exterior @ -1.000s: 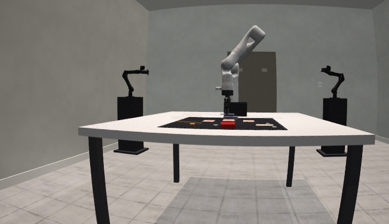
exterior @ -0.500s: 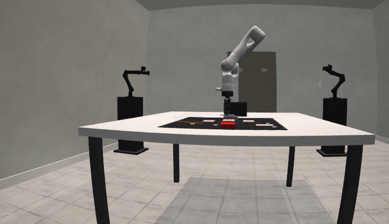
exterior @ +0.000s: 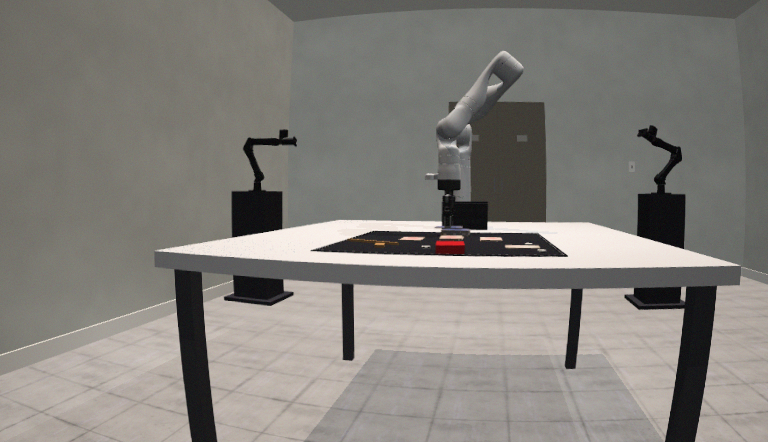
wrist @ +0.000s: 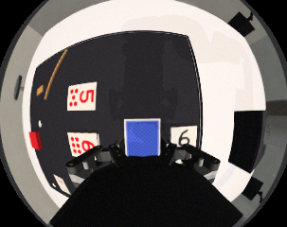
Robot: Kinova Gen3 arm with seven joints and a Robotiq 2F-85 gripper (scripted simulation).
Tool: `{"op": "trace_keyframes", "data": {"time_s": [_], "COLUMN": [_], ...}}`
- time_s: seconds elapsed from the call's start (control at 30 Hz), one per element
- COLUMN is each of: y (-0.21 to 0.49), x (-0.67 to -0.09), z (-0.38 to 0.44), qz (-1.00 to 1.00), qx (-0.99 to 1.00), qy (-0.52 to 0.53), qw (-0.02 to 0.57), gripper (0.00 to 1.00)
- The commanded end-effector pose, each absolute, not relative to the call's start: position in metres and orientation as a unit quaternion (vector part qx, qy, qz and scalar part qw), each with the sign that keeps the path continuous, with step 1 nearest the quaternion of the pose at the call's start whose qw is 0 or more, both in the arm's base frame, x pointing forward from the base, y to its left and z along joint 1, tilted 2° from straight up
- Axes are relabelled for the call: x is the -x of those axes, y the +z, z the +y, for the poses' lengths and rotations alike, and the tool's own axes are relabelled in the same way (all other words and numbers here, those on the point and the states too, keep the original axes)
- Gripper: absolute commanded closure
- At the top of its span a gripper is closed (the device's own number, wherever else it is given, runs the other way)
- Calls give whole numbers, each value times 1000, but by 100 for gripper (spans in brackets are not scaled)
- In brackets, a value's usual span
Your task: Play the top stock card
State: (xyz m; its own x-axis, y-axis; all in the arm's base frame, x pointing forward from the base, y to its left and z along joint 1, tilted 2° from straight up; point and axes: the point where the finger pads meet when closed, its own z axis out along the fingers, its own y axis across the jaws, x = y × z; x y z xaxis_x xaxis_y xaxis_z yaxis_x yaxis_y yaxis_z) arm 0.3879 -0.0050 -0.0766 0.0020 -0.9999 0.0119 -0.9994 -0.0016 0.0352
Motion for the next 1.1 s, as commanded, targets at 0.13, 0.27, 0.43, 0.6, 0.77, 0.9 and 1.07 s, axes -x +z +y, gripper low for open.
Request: {"op": "trace_keyframes", "data": {"time_s": [0.13,0.27,0.43,0.6,0.77,0.9,1.07], "y": [-80,-81,-81,-81,-81,-81,-81], "x": [-388,-388,-388,-388,-388,-388,-388], "z": [-5,-5,-5,-5,-5,-5,-5], "qz": [-706,-706,-706,-706,-706,-706,-706], "qx": [-708,-708,-708,-708,-708,-708,-708], "qy": [-8,-8,-8,-8,-8,-8,-8], "qw": [16,16,16,16,16,16,16], "gripper": [28,28,28,28,28,15,15]}}
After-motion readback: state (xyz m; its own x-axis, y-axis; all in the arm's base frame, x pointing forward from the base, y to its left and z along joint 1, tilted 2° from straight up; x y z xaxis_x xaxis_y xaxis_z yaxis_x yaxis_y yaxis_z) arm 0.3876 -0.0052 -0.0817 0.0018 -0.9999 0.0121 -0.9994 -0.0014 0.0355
